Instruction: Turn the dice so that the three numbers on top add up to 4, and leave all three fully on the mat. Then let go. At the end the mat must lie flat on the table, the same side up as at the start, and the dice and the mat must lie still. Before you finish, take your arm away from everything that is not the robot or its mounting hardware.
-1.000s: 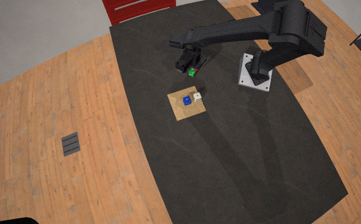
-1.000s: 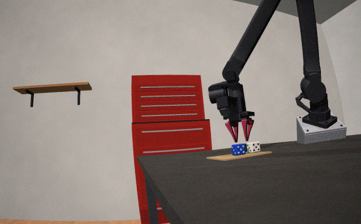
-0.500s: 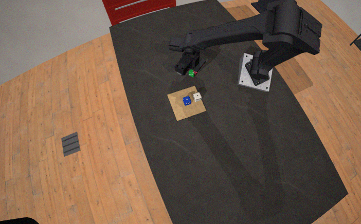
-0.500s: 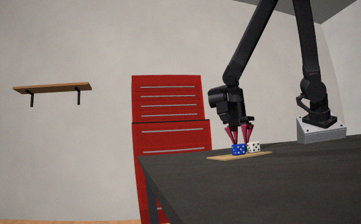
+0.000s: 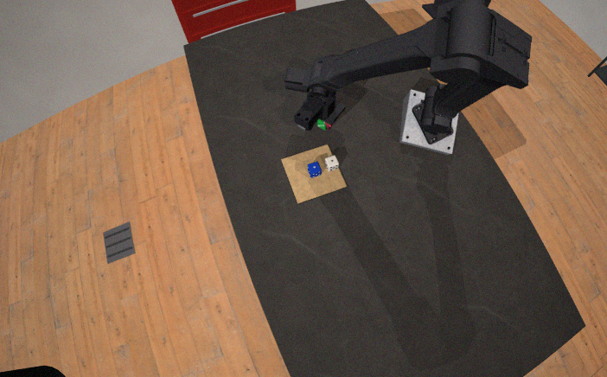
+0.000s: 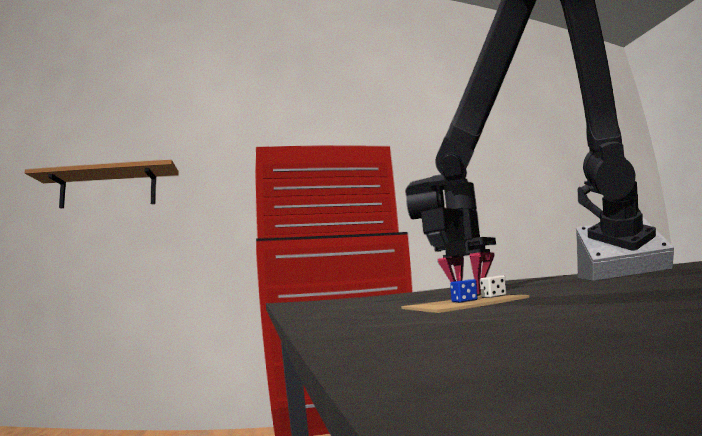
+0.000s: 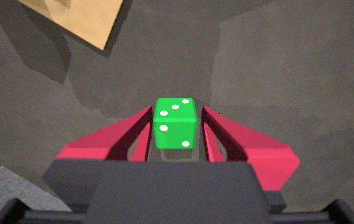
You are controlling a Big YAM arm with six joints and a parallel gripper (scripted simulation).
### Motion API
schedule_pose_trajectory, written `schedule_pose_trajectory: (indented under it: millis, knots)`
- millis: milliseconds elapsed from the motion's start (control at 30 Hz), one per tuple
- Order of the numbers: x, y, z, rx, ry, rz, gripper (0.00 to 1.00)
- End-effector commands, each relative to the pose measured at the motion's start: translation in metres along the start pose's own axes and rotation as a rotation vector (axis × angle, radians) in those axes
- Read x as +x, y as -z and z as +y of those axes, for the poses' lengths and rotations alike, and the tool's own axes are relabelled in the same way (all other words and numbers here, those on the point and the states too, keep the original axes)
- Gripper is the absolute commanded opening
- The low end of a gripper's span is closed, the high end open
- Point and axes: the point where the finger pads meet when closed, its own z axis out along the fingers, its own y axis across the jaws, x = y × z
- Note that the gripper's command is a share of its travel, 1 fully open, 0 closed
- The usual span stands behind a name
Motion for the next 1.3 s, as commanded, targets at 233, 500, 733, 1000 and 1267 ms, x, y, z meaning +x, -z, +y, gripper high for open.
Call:
schedule_pose_trajectory:
  millis: [233,500,733,1000,1267]
  knots:
    - [0.0005,0.0016,0.0008,0.002,-0.004,-0.007,0.45]
    - [0.0005,0.0016,0.0008,0.002,-0.004,-0.007,0.45]
    - [0.0005,0.0016,0.0008,0.002,-0.004,-0.007,0.45]
    - [0.0005,0.0016,0.0008,0.002,-0.004,-0.007,0.45]
    - [0.0005,0.0016,0.0008,0.002,-0.004,-0.007,0.26]
